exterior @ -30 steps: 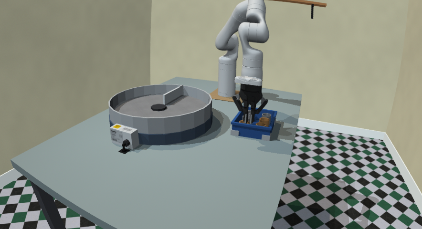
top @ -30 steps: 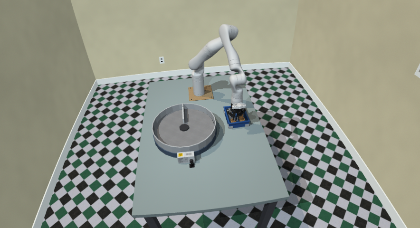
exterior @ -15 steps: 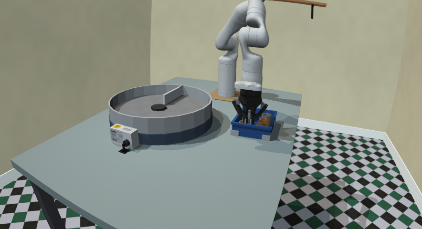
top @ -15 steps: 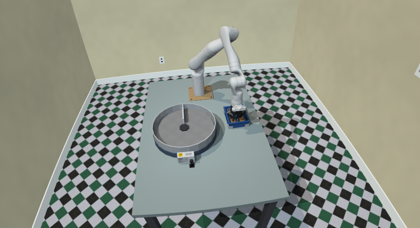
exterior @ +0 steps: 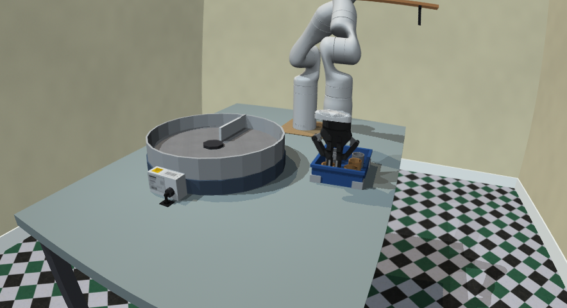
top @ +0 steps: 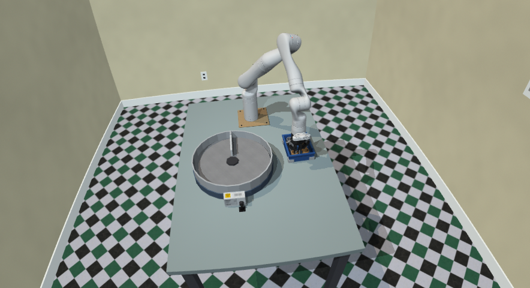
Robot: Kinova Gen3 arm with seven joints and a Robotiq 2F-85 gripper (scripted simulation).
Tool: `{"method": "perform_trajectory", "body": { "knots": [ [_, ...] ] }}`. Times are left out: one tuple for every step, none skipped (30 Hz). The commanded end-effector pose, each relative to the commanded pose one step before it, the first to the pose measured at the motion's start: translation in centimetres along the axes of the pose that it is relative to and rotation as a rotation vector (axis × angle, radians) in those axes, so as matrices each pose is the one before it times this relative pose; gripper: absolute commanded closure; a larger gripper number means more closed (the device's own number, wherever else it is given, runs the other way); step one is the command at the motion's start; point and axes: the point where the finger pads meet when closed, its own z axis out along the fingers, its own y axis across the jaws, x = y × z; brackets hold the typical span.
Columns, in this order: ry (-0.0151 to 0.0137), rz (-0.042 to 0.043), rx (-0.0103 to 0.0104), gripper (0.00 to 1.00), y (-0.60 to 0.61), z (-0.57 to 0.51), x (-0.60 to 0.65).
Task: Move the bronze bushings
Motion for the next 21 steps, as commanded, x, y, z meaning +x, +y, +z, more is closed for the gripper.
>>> {"method": "perform_trajectory", "body": {
  "knots": [
    [0.00087, -0.00183, 0.00138, 0.88, 0.045, 0.202, -0.011],
    [0.0, 0.0, 0.0, 0.88, 0.0, 0.0, 0.0],
    [0.0, 0.0, 0.0, 0.88, 0.0, 0.0, 0.0],
    [0.0, 0.0, 0.0, 0.88, 0.0, 0.0, 0.0],
    [0.0, 0.0, 0.0, 0.88, 0.0, 0.0, 0.0],
    [0.0, 0.0, 0.0, 0.88, 0.0, 0.0, 0.0],
    [0.0, 0.0, 0.0, 0.88, 0.0, 0.0, 0.0],
    [0.0, 0.0, 0.0, 0.88, 0.0, 0.0, 0.0],
    [0.0, 0.0, 0.0, 0.88, 0.0, 0.0, 0.0],
    [0.0, 0.0, 0.0, 0.88, 0.0, 0.0, 0.0],
    [0.0, 0.0, 0.0, 0.88, 0.0, 0.0, 0.0],
    [0.0, 0.0, 0.0, 0.88, 0.0, 0.0, 0.0],
    [0.0, 0.0, 0.0, 0.88, 0.0, 0.0, 0.0],
    [0.0, 0.0, 0.0, 0.88, 0.0, 0.0, 0.0],
    [0.0, 0.0, 0.0, 0.88, 0.0, 0.0, 0.0],
    [0.0, 0.0, 0.0, 0.88, 0.0, 0.0, 0.0],
    [0.0, 0.0, 0.0, 0.88, 0.0, 0.0, 0.0],
    [0.0, 0.0, 0.0, 0.88, 0.0, 0.0, 0.0],
    [0.0, 0.0, 0.0, 0.88, 0.0, 0.0, 0.0],
    [0.0, 0.0, 0.0, 1.0, 0.0, 0.0, 0.0],
    [0.0, 0.0, 0.0, 1.0, 0.0, 0.0, 0.0]
  ]
}}
